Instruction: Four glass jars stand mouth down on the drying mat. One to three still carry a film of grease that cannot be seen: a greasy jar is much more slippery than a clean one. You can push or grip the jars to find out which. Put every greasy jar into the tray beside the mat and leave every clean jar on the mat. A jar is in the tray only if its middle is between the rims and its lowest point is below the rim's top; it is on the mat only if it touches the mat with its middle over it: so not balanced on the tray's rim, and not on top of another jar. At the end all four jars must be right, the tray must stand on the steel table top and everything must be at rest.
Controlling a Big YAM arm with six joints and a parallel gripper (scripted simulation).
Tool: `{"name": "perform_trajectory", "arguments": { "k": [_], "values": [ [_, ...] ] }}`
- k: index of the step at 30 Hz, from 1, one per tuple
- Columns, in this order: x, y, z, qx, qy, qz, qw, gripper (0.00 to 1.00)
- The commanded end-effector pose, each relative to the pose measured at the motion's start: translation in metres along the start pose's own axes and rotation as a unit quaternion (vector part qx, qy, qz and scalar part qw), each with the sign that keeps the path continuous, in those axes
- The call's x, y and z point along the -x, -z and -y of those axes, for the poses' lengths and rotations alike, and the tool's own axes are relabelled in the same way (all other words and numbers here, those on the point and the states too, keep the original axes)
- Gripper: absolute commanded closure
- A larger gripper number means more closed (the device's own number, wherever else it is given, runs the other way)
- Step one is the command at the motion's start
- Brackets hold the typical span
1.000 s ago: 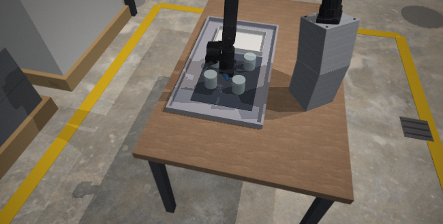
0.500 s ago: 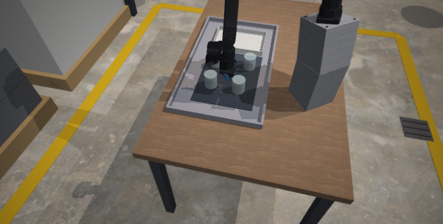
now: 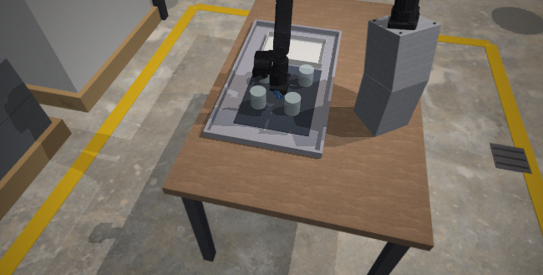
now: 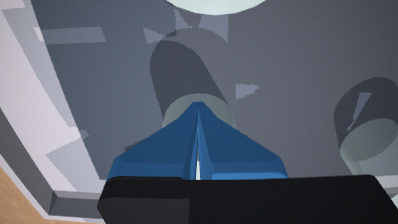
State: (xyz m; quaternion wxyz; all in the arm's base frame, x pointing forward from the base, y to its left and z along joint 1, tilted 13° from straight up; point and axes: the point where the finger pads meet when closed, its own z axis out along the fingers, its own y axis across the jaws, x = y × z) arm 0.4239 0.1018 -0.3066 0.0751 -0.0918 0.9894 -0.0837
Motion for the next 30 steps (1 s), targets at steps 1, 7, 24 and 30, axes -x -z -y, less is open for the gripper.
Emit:
{"name": "perform_trajectory", "arguments": {
  "k": [1,7,24,30],
  "values": [
    [-0.0037,-0.0040,0.0030,-0.001,-0.002,0.001,1.000,1.00],
    [-0.0045,-0.0040,0.0030,-0.001,-0.002,0.001,1.000,1.00],
    [-0.0065,-0.0040,0.0030,-0.001,-0.002,0.001,1.000,1.00],
    [-0.0070,-0.0040,0.0030,-0.001,-0.002,0.001,1.000,1.00]
  ]
}}
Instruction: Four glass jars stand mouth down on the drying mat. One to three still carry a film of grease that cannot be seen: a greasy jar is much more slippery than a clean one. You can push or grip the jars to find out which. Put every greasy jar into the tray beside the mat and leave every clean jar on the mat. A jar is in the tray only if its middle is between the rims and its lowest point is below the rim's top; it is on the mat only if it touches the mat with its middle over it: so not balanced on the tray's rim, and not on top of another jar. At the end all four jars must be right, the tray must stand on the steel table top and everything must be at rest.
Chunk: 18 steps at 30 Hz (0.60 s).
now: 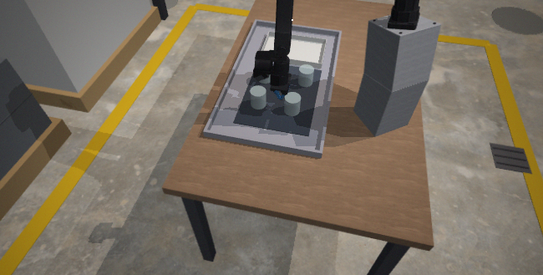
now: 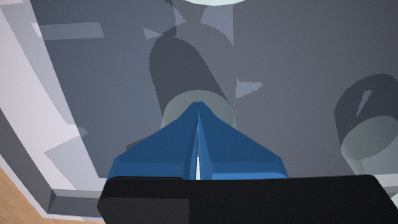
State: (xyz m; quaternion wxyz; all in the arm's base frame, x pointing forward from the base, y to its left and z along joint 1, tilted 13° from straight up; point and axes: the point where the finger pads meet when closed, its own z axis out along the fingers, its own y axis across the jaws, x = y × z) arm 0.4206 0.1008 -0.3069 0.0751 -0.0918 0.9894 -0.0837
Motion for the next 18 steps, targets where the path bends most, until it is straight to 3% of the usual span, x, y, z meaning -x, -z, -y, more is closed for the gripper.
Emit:
{"name": "perform_trajectory", "arguments": {
  "k": [1,18],
  "values": [
    [-0.0038,-0.0040,0.0026,-0.001,-0.002,0.001,1.000,1.00],
    [-0.0058,-0.0040,0.0026,-0.001,-0.002,0.001,1.000,1.00]
  ]
}}
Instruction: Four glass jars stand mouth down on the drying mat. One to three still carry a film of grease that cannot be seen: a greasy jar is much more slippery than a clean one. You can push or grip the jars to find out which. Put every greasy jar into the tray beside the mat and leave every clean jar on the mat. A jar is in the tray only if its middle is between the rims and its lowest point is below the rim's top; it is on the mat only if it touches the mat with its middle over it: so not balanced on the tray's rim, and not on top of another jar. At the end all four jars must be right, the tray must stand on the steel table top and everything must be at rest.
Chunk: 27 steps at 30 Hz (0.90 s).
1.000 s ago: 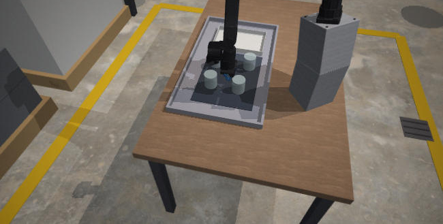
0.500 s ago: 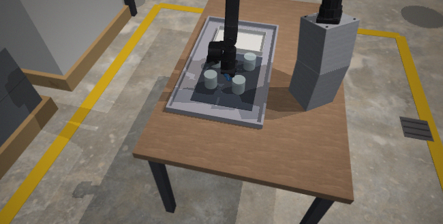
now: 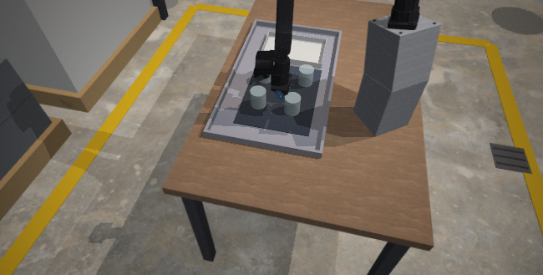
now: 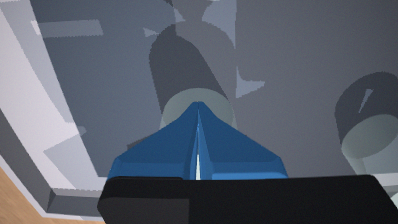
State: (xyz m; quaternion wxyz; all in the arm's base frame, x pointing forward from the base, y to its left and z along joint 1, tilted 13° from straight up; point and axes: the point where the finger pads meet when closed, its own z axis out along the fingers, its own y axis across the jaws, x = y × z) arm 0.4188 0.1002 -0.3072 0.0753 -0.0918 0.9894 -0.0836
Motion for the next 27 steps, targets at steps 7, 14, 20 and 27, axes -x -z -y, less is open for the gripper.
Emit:
{"name": "perform_trajectory", "arguments": {
  "k": [7,14,20,27],
  "values": [
    [-0.0048,-0.0040,0.0023,-0.001,-0.002,0.001,1.000,1.00],
    [-0.0055,-0.0040,0.0023,-0.001,-0.002,0.001,1.000,1.00],
    [-0.0063,-0.0040,0.0023,-0.001,-0.002,0.001,1.000,1.00],
    [-0.0072,-0.0040,0.0023,-0.001,-0.002,0.001,1.000,1.00]
  ]
}}
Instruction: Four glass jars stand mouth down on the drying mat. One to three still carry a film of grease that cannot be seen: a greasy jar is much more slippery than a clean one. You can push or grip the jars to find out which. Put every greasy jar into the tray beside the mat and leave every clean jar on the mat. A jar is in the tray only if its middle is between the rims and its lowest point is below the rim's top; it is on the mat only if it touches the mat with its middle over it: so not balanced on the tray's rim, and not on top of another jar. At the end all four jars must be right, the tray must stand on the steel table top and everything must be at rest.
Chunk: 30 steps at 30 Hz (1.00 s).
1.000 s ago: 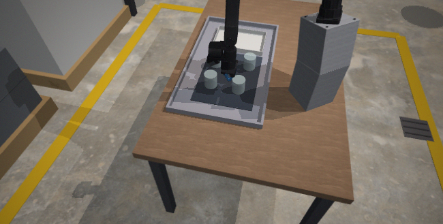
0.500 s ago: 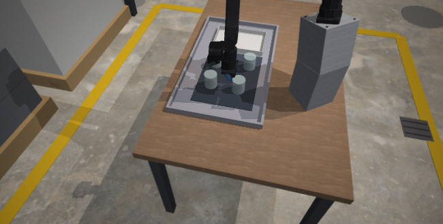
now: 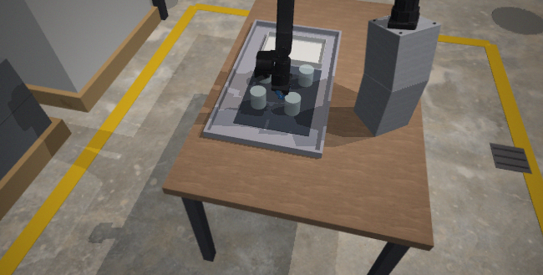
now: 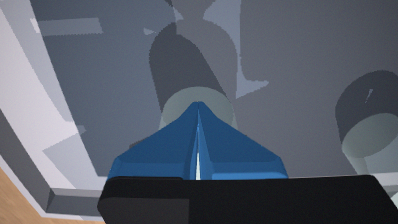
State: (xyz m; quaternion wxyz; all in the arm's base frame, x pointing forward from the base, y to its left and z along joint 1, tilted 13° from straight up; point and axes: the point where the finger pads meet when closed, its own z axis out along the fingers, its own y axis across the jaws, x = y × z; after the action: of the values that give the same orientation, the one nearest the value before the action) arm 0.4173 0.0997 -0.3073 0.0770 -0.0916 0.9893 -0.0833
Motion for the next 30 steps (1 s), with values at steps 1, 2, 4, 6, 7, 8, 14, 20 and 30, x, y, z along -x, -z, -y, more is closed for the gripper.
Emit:
{"name": "perform_trajectory", "arguments": {
  "k": [1,2,4,6,7,8,14,20,30],
  "values": [
    [-0.0057,-0.0040,0.0021,-0.001,-0.001,-0.001,1.000,1.00],
    [-0.0057,-0.0040,0.0021,-0.001,-0.001,-0.001,1.000,1.00],
    [-0.0058,-0.0040,0.0021,-0.001,-0.001,-0.001,1.000,1.00],
    [-0.0061,-0.0040,0.0021,-0.001,-0.001,-0.001,1.000,1.00],
    [-0.0062,-0.0040,0.0021,-0.001,-0.001,-0.001,1.000,1.00],
    [-0.0064,-0.0040,0.0021,-0.001,-0.001,-0.001,1.000,1.00],
    [-0.0072,-0.0040,0.0021,-0.001,-0.001,-0.001,1.000,1.00],
    [-0.0077,-0.0040,0.0021,-0.001,-0.001,-0.001,1.000,1.00],
    [-0.0090,-0.0040,0.0021,-0.001,-0.001,-0.001,1.000,1.00]
  ]
}}
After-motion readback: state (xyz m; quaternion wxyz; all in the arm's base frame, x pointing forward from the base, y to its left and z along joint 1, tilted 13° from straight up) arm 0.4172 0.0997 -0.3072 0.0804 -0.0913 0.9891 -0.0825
